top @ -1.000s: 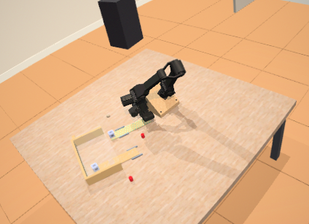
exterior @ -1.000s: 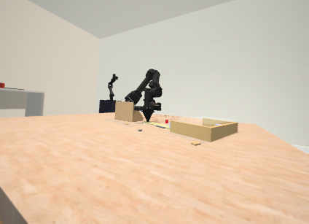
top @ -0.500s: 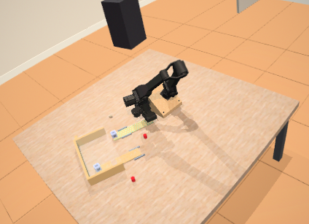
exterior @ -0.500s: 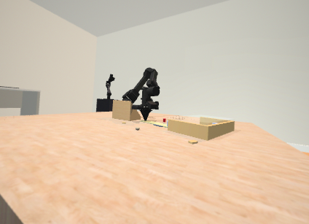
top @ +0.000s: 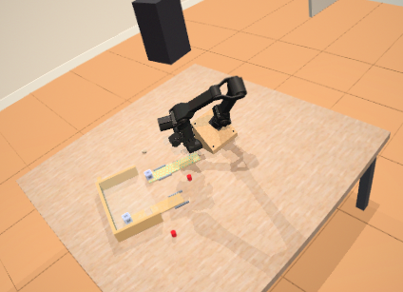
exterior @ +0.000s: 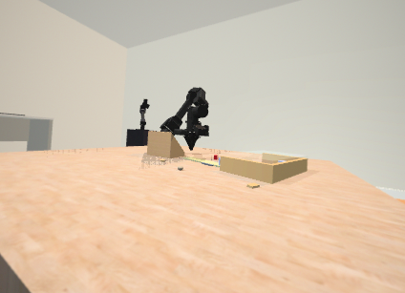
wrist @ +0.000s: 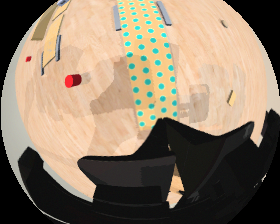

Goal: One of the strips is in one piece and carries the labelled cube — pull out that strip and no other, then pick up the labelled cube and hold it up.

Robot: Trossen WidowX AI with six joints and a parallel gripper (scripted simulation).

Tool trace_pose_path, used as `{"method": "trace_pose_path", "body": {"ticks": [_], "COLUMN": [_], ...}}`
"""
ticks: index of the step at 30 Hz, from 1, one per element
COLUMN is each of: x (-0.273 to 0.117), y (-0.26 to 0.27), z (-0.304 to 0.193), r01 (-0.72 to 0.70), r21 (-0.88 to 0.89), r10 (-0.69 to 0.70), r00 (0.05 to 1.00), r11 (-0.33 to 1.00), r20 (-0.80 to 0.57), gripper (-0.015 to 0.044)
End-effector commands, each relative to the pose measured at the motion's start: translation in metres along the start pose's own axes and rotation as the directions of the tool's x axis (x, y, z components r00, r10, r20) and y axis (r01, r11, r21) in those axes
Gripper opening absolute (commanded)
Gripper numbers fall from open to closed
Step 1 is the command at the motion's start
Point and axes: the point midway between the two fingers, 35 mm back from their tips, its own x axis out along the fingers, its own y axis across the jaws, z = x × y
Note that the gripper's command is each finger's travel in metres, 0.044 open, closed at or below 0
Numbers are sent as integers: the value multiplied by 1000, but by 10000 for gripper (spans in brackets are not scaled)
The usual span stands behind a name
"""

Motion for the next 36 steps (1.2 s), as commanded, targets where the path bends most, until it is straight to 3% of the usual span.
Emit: {"method": "trace_pose_path", "body": {"ticks": [1,16,36], "x": [-3,-8,-18], "y": [0,-1,-2], "z": [5,68,146], "r01": [3,3,4], "r21": [-3,-5,-9], "r10": [-3,-3,-4], "r00": [1000,1000,1000], "r11": [1000,1000,1000], "r20": [-5,-2,3], "gripper": [53,440,440]}}
